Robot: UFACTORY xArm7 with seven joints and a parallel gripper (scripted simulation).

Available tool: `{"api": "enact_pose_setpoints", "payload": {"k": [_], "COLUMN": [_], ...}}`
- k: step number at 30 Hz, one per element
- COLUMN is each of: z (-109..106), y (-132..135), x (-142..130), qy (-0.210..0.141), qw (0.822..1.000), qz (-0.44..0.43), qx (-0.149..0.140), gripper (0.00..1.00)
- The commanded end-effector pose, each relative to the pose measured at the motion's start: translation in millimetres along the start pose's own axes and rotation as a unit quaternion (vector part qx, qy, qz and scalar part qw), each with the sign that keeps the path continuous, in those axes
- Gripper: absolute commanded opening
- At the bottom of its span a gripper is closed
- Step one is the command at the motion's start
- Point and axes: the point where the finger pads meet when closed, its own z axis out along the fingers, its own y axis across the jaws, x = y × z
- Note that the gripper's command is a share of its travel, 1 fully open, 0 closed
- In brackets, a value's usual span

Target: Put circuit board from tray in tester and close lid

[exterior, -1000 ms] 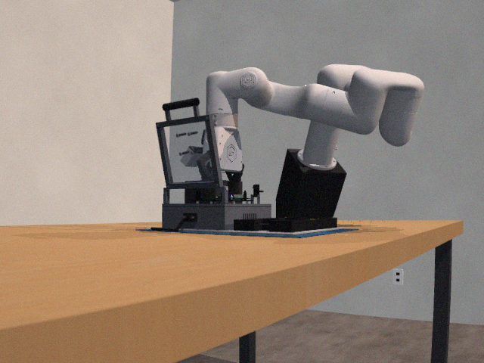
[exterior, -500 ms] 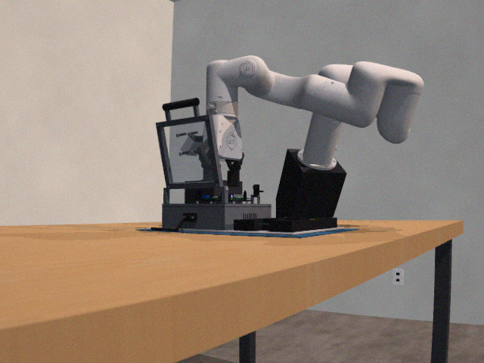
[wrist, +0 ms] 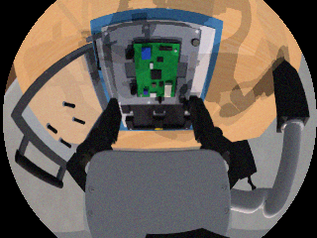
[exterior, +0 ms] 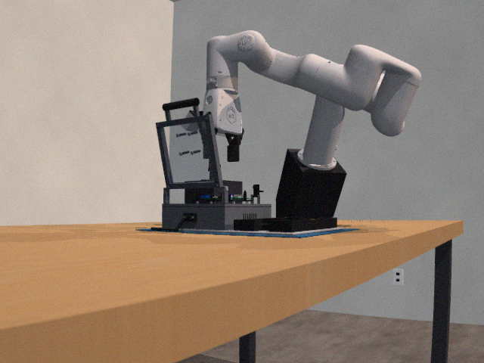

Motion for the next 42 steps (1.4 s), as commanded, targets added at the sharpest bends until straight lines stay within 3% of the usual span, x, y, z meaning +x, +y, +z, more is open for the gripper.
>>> {"api": "enact_pose_setpoints", "payload": {"k": [1, 8, 10, 24, 42], "z": [-30, -70, -70, -130, -147], "y": [-1, 0, 0, 0, 0], "x": [0, 0, 0, 0, 0], "qy": [0.0, 0.0, 0.0, 0.0, 0.0], "qw": [1.0, 1.0, 1.0, 1.0, 1.0], "qz": [0.0, 0.0, 0.0, 0.0, 0.0], "qx": [0.001, 0.001, 0.001, 0.001, 0.001], "gripper": [1.0, 1.0, 1.0, 1.0, 1.0]}}
